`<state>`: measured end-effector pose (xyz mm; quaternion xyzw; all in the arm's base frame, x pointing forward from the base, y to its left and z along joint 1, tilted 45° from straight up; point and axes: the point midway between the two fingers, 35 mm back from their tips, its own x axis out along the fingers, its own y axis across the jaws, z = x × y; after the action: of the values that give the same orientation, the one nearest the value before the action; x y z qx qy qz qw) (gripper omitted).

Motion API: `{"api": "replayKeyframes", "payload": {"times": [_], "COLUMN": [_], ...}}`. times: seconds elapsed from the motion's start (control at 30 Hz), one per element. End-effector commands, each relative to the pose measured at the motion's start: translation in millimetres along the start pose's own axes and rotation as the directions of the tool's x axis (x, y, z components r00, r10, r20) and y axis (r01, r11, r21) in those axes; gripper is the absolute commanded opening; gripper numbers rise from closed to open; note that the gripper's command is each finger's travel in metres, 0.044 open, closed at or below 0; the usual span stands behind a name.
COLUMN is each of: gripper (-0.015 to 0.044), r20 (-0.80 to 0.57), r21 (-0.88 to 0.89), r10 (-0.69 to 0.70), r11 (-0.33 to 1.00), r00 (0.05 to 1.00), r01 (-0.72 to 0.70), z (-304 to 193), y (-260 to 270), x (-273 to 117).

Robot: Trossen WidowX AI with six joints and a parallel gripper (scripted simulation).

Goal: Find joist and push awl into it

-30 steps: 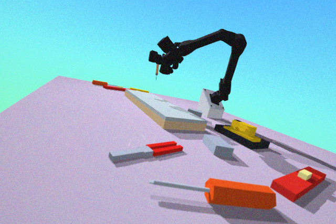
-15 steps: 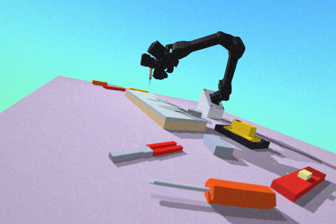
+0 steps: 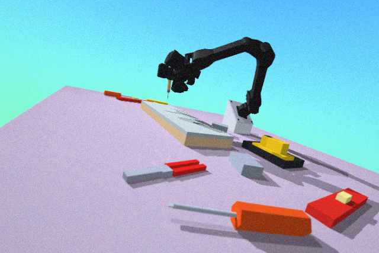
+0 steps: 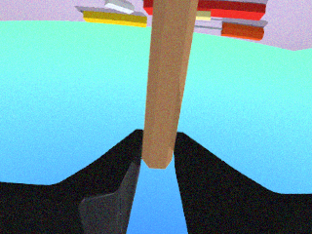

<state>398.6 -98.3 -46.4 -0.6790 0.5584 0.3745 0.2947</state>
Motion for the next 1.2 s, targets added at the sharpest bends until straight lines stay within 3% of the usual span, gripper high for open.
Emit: {"api": "replayKeyframes", "payload": {"times": [0.0,1.17], "gripper": [0.0,0.0], "r20": [-0.01,-0.007], "r21": [0.009,0.009], "r10": [0.003,0.003], "r11": [1.0,1.0], "r00": [1.0,1.0], "r01": [-0.003,-0.003], "z": [3.0,52.3], "y": [0.4,0.8], "x": [1.8,12.2]}}
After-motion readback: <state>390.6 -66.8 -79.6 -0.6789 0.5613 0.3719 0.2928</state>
